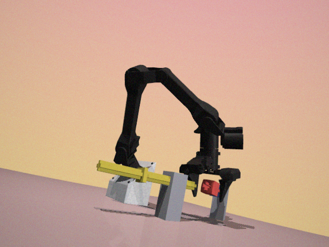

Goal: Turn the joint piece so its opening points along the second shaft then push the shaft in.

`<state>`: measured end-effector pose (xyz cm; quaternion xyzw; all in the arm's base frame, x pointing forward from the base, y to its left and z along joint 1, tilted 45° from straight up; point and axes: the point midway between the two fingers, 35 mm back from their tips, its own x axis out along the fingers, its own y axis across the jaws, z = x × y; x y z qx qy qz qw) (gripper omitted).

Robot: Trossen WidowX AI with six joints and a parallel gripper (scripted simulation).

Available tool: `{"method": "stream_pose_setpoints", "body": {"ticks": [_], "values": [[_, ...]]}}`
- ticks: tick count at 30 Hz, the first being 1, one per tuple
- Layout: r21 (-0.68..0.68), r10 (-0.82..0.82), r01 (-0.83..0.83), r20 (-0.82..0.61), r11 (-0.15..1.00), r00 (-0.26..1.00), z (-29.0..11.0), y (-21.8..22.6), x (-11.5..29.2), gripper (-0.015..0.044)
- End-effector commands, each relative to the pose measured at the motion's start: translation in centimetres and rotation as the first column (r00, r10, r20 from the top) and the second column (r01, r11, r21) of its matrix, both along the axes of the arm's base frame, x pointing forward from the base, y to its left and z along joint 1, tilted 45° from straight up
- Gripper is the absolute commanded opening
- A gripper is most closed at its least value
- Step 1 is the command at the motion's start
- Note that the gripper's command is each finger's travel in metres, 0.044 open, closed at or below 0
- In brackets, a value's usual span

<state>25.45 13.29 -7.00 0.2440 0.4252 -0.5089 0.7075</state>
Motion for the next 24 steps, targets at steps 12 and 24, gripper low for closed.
{"method": "stream_pose_setpoints", "body": {"ticks": [12,24], "values": [[-0.386,0.054,0.007,0.149,0.923,0.987,1.7,2.2,-0.6,0.0440],[-0.390,0.106,-0.068,0.077,0.918,0.991,2.2,2.9,-0.7,0.0440]]}}
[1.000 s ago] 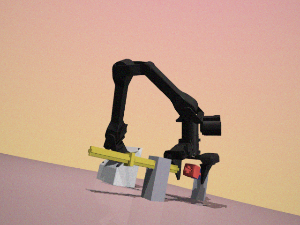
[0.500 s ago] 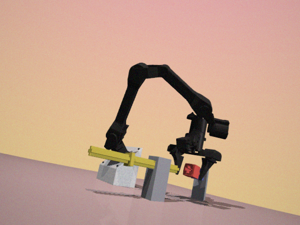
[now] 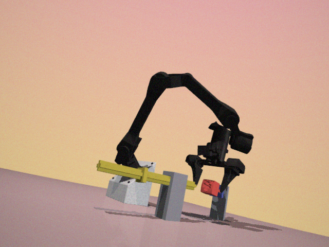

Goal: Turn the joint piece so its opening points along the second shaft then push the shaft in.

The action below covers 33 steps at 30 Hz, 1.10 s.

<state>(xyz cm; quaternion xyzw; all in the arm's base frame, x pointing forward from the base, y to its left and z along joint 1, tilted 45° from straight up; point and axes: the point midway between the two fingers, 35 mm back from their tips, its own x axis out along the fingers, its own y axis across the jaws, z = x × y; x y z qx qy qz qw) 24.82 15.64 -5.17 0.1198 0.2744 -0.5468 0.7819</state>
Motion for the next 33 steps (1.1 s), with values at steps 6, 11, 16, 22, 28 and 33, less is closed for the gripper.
{"method": "stream_pose_setpoints", "body": {"ticks": [6,11,16,22,28,33], "values": [[-0.006,0.141,-0.146,-0.206,0.989,0.968,1.8,2.2,-0.2,0.0440],[0.003,0.233,-0.247,-0.336,0.969,0.912,3.1,3.5,-0.4,0.0440],[0.026,0.319,-0.346,-0.458,0.938,0.830,4.4,4.7,-0.7,0.0440],[0.072,0.410,-0.459,-0.586,0.885,0.699,6.1,6.1,-1.2,0.0440],[0.135,0.483,-0.560,-0.691,0.818,0.538,7.9,7.4,-1.8,0.0440],[0.199,0.526,-0.631,-0.757,0.750,0.387,9.4,8.3,-2.4,0.0440]]}}
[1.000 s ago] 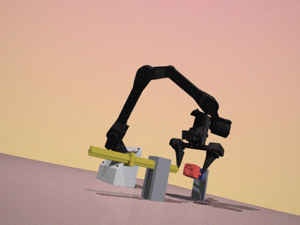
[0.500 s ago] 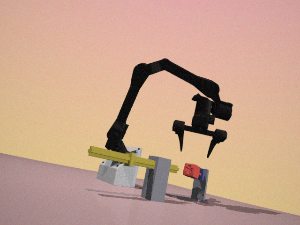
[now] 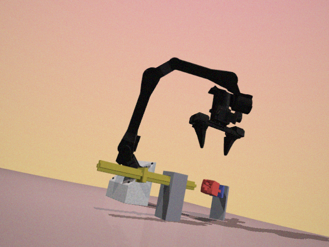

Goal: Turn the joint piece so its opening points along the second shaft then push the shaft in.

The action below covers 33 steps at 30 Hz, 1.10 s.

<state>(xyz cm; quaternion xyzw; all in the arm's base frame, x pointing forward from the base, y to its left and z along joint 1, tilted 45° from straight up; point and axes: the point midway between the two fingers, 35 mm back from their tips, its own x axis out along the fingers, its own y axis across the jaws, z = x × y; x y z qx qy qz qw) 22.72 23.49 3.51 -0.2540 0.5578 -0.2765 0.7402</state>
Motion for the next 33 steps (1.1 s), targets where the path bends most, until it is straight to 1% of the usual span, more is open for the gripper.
{"method": "stream_pose_setpoints", "body": {"ticks": [1,7,12,19,26,33], "values": [[-0.004,0.072,-0.073,-0.084,0.997,0.994,1.0,0.6,-0.5,0.0440],[-0.004,0.090,-0.091,-0.104,0.996,0.990,1.3,0.5,-0.4,0.0440],[-0.004,0.139,-0.142,-0.183,0.990,0.973,2.2,-4.4,1.8,0.0440],[-0.004,0.138,-0.141,-0.183,0.990,0.973,2.3,-4.7,1.9,0.0440],[0.005,0.015,-0.014,-0.056,1.000,0.998,2.0,-4.8,1.9,0.0440],[0.034,-0.122,0.119,0.087,0.992,0.989,1.7,-5.0,2.0,0.0440]]}}
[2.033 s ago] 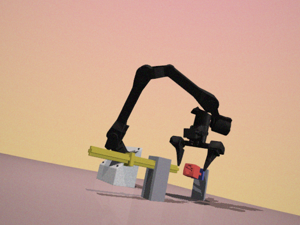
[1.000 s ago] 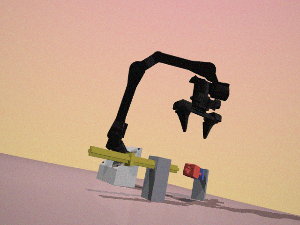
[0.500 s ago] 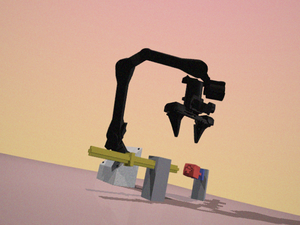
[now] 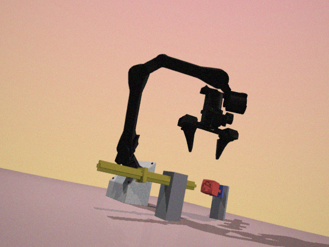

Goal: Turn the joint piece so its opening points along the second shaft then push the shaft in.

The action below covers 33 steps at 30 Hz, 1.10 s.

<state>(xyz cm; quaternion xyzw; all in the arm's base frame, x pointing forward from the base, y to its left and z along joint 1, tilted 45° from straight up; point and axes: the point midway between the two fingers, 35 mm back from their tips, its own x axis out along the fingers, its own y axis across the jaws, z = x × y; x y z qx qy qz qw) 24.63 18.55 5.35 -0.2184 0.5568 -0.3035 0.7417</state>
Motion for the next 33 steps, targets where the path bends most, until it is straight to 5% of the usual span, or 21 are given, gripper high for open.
{"method": "stream_pose_setpoints", "body": {"ticks": [1,16,33], "values": [[0.010,-0.063,0.062,0.073,0.998,0.995,-0.1,-0.1,0.1,0.0440],[0.121,-0.340,0.318,0.363,0.940,0.867,-0.7,-0.5,0.2,0.0440],[0.335,-0.589,0.498,0.600,0.800,0.541,-1.3,-0.9,0.3,0.0440]]}}
